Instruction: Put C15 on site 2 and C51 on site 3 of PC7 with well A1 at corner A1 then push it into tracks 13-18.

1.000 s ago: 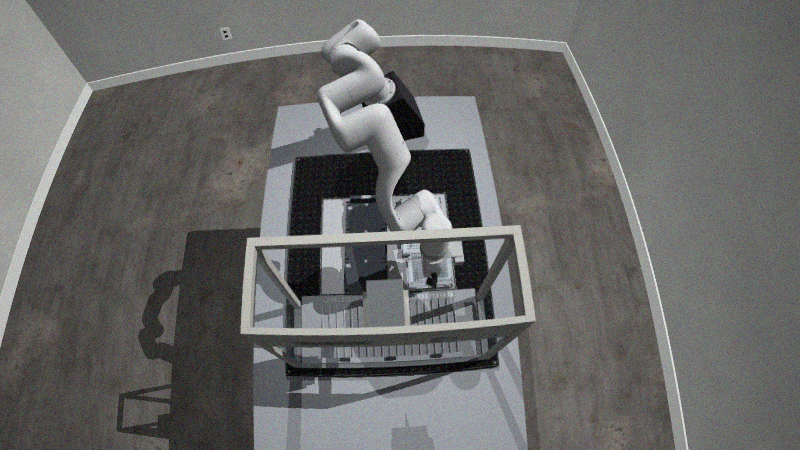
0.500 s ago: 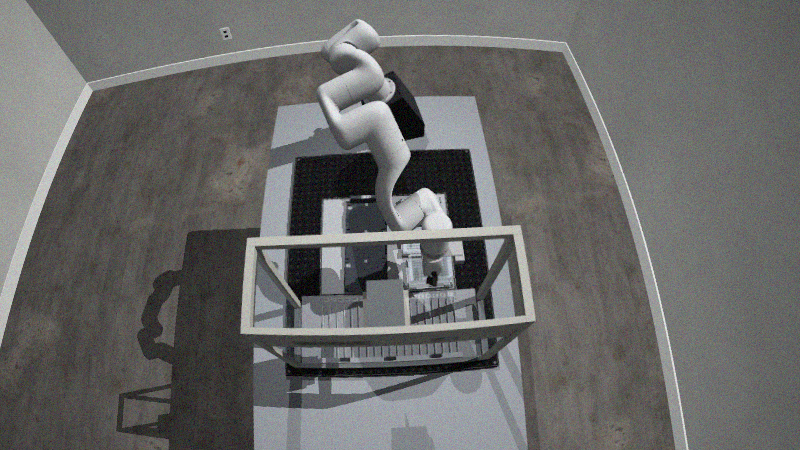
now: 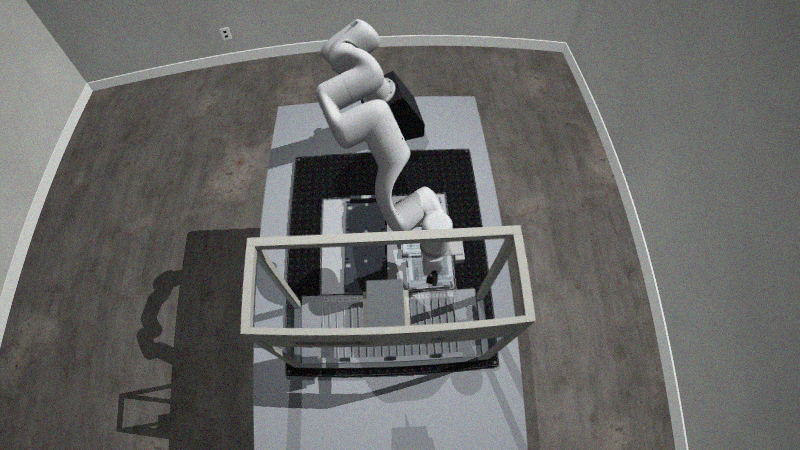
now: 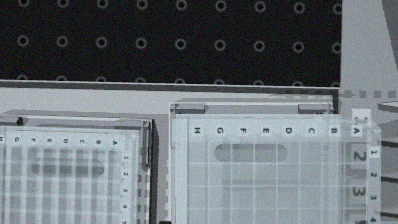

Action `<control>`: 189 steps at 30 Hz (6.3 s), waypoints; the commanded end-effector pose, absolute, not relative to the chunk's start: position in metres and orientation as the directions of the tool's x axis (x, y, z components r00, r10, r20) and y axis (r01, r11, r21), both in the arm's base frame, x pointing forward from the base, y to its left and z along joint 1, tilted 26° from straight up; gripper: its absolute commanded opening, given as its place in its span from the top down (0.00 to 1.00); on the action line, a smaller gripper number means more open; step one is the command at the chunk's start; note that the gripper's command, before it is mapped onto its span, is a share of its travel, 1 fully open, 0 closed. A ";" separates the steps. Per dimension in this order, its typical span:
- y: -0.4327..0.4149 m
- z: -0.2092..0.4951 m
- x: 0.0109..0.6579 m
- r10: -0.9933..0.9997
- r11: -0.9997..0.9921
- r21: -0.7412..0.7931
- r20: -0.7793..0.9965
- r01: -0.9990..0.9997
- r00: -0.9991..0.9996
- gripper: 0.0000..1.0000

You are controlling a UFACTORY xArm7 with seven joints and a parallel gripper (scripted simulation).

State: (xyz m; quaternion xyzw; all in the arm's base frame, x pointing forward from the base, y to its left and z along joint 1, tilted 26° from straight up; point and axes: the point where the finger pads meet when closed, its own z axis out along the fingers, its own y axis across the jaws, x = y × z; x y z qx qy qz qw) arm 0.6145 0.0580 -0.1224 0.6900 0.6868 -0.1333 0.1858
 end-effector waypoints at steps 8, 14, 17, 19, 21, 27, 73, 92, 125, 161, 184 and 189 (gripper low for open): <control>0.066 -0.108 0.616 0.900 0.015 0.079 -0.436 0.997 0.021 1.00; 0.071 -0.099 0.615 0.900 0.015 0.079 -0.436 0.997 0.021 1.00; 0.073 -0.095 0.615 0.900 0.015 0.079 -0.436 0.997 0.021 1.00; 0.074 -0.092 0.615 0.900 0.015 0.079 -0.436 0.997 0.021 1.00; 0.074 -0.092 0.615 0.900 0.015 0.079 -0.436 0.997 0.021 1.00; 0.079 -0.083 0.614 0.900 0.015 0.079 -0.436 0.997 0.021 1.00; 0.108 -0.024 0.609 0.900 0.015 0.079 -0.436 0.997 0.021 1.00; 0.058 0.000 0.606 0.845 -0.308 0.230 -0.379 0.923 0.377 1.00; -0.070 0.061 0.600 0.226 -0.870 0.443 -0.026 0.214 0.974 1.00; -0.070 0.061 0.600 -0.602 -0.668 0.266 0.356 -0.695 0.714 1.00; -0.070 0.061 0.600 -0.891 -0.123 -0.026 0.444 -0.992 0.099 1.00; -0.070 0.061 0.600 -0.899 0.027 -0.099 0.433 -0.995 -0.067 1.00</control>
